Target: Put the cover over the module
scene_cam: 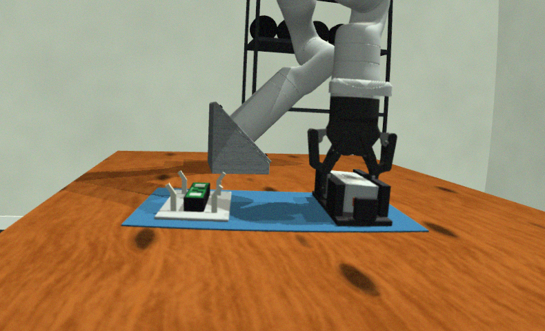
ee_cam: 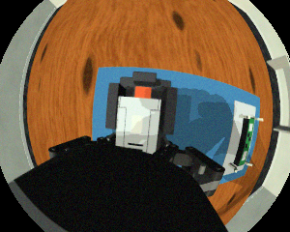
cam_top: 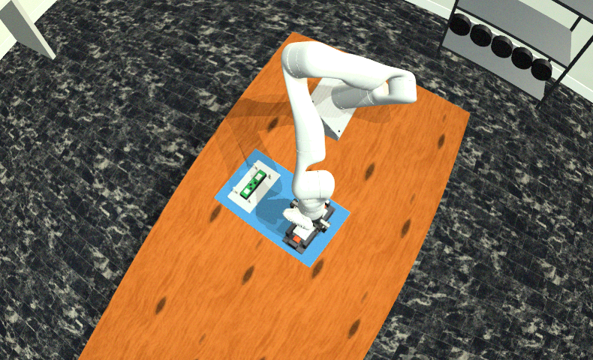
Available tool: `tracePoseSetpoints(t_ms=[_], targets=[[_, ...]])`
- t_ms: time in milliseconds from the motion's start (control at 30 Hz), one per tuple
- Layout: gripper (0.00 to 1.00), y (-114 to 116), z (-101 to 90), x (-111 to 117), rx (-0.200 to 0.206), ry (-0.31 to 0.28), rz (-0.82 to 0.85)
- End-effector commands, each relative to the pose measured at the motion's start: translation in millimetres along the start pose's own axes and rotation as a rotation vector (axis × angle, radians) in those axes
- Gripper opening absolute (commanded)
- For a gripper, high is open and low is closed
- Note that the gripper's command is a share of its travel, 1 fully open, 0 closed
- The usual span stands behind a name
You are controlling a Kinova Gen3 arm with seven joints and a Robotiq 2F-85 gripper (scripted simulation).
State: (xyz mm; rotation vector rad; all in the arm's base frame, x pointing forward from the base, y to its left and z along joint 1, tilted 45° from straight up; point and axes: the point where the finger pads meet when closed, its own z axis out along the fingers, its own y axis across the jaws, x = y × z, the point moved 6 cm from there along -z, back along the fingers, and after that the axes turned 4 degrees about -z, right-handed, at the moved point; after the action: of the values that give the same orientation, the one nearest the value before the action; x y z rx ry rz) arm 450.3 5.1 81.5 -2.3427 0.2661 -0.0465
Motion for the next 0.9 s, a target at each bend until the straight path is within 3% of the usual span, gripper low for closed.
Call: tracePoseSetpoints(t_ms=[0,233,267,867], targets=[[0.7,0.1,-0.7,0.4,0.0,0.002,0.0],[0.7,0.1,-0.7,0.4,0.0,0.002,0.0],[0.0,0.1,-0.7,0.4,0.0,0.002,0.0],[0.0,-0.7,-1.2,0.7,0.001,0.003,0.0]])
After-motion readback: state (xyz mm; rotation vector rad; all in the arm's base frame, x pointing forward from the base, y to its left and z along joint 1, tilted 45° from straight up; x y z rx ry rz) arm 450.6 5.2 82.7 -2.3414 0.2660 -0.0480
